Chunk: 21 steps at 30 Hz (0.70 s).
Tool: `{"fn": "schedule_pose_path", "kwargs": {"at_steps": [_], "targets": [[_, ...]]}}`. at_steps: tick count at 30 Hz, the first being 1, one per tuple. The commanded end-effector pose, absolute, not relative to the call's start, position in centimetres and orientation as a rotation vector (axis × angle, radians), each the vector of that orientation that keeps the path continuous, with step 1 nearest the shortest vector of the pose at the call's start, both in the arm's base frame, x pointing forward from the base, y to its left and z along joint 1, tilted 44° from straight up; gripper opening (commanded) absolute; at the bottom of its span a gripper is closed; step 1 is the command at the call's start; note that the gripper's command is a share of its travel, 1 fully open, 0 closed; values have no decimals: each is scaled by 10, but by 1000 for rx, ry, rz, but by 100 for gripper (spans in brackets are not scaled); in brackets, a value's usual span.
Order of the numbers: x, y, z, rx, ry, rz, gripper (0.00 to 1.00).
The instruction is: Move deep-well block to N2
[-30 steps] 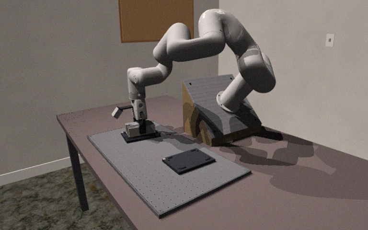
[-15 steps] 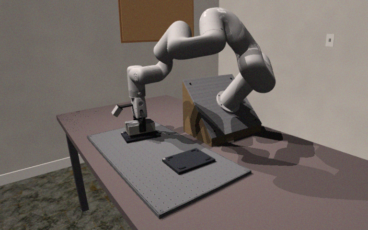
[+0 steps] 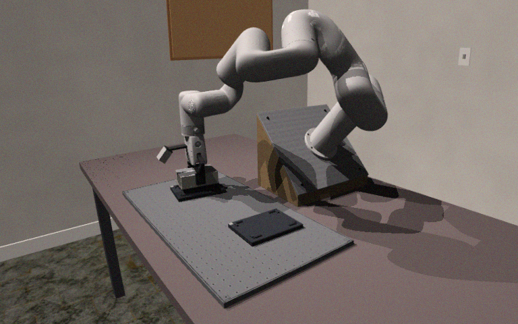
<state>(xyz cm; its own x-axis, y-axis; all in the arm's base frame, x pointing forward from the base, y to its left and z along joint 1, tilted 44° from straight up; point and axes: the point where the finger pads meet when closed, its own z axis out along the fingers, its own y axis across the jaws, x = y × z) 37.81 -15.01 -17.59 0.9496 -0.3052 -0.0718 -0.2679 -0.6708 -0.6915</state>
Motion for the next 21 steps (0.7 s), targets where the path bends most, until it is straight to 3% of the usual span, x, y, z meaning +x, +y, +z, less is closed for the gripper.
{"fn": "schedule_pose_path", "kwargs": {"at_steps": [1,21], "targets": [[379,-155,-172,-2342,402,-69,0],[374,-176,-150,-2342,402,-69,0]]}}
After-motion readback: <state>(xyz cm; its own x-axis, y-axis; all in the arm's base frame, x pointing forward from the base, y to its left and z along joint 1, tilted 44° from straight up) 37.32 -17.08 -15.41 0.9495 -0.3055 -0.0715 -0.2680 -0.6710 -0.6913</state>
